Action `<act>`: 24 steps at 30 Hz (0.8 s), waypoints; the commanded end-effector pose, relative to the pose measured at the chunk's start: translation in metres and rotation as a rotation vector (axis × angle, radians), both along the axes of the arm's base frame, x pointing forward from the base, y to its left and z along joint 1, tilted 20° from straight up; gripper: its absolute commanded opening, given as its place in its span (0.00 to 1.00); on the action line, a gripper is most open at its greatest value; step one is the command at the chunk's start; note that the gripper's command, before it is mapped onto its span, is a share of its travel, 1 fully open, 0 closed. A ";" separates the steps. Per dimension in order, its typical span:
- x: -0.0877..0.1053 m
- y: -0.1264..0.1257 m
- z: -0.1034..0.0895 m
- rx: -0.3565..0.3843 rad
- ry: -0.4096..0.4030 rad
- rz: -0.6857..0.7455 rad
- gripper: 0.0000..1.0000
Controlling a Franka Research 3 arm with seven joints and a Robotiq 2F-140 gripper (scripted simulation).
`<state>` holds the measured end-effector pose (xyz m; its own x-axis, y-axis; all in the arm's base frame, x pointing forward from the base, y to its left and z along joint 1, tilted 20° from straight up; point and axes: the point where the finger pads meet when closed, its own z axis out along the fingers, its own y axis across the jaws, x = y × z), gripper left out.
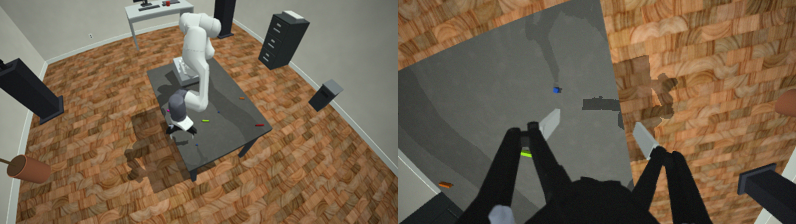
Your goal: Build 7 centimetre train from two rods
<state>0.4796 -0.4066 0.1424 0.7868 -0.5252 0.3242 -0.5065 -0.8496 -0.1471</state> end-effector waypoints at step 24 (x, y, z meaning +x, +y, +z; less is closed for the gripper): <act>0.010 0.021 0.002 0.161 -0.008 -0.468 1.00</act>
